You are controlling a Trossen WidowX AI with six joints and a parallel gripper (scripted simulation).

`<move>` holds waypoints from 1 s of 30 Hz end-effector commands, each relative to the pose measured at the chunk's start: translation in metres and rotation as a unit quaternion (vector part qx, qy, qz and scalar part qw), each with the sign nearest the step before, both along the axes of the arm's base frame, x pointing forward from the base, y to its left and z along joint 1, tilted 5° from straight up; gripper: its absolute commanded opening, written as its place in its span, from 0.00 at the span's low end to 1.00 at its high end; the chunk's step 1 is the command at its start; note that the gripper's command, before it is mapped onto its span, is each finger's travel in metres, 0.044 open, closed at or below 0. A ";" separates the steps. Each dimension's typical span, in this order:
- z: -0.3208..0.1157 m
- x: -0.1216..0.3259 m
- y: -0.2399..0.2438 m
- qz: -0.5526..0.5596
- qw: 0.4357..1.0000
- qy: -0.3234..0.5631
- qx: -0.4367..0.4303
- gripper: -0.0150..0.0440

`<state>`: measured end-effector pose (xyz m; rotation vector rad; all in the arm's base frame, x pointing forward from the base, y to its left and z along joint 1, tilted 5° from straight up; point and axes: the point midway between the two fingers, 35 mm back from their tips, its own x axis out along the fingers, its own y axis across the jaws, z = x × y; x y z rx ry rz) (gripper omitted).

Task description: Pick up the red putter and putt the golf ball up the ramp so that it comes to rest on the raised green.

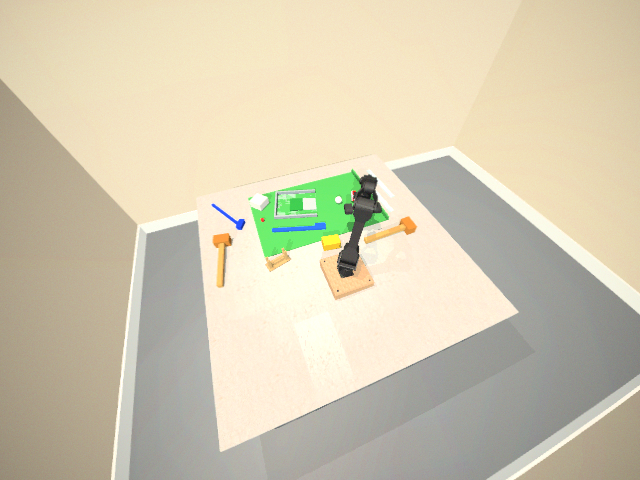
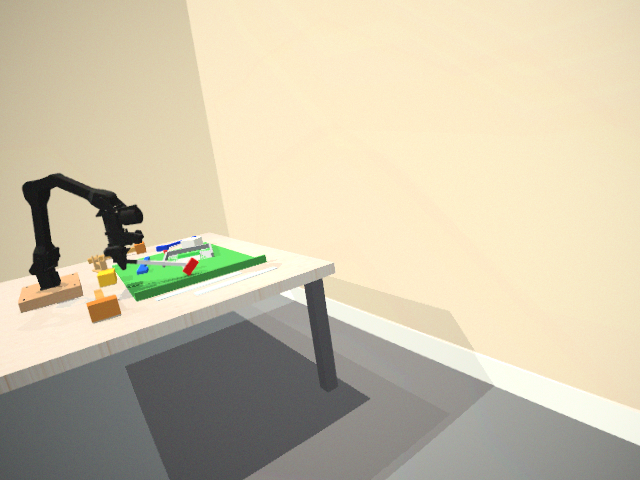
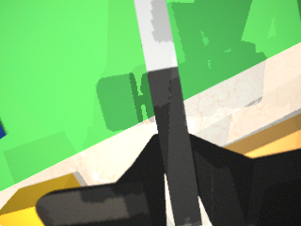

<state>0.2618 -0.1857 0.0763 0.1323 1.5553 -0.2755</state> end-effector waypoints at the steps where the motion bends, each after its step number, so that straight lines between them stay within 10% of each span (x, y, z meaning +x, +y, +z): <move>1: -0.002 0.008 0.018 0.000 1.000 -0.001 0.001 0.25; 10: -0.011 0.034 0.129 0.004 1.000 -0.003 0.003 0.25; 30: 0.039 0.034 0.136 0.007 1.000 0.002 0.006 0.25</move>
